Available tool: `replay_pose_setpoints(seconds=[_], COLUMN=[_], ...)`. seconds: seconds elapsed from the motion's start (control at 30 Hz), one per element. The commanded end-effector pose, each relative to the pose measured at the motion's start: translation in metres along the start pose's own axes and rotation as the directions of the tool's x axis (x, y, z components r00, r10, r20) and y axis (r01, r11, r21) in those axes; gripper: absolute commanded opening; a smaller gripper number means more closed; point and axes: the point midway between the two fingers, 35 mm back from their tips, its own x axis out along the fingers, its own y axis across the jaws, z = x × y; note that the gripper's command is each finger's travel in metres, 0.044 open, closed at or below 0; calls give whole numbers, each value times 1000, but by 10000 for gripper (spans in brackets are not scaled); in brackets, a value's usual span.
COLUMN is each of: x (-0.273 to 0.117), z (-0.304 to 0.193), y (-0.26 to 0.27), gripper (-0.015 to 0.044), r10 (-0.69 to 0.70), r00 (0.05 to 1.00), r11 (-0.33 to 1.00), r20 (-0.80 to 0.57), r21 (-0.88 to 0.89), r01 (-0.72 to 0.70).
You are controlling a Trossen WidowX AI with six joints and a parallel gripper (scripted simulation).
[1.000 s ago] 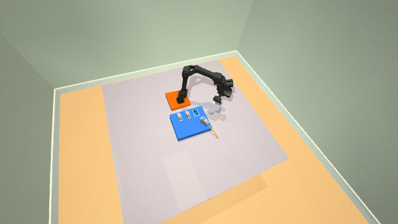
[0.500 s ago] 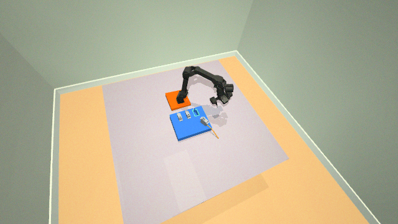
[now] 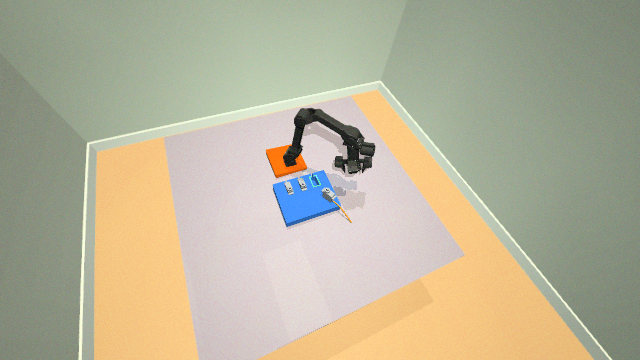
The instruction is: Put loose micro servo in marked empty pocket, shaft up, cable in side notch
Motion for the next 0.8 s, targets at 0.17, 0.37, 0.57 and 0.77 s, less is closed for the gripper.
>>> replay_pose_setpoints(seconds=[0.17,0.37,0.57,0.77], x=[-2,-2,-3,-4], z=[23,37,52,65], y=[-8,-15,-23,-31], gripper=[440,440,440,440], r10=[-33,-59,-84,-109], r00=[999,998,996,994], r11=[953,872,755,607], r20=[3,3,1,-3], r21=[302,487,653,792], r01=[30,50,63,69])
